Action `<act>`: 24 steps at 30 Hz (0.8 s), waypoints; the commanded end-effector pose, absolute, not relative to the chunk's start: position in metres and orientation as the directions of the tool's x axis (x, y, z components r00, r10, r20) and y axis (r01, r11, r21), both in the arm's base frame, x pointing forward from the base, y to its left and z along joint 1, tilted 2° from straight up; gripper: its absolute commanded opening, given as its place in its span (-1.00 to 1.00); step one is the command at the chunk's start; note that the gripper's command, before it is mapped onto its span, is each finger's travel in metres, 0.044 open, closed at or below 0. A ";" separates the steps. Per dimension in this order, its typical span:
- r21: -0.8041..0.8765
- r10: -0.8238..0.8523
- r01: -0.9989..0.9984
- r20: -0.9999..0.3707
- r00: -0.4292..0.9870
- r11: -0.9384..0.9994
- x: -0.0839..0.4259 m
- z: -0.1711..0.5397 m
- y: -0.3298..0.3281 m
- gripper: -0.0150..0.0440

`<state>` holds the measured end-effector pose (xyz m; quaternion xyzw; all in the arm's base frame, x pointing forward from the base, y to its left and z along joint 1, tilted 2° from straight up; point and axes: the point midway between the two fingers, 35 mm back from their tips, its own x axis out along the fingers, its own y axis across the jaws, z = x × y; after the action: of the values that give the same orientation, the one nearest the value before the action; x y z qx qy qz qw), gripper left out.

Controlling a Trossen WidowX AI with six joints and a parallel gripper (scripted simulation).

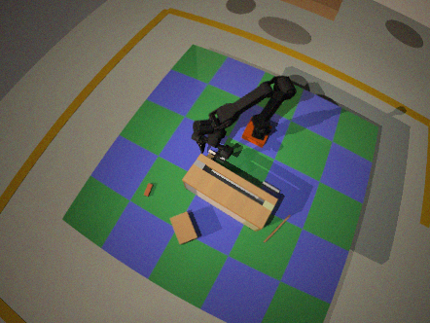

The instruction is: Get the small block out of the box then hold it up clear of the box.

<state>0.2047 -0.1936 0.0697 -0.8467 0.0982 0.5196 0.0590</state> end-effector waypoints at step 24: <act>-0.010 -0.093 -0.230 -0.897 0.432 -0.973 0.206 0.022 -0.192 0.47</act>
<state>0.2068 -0.1940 0.0304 -0.8465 0.0971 0.5199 0.0603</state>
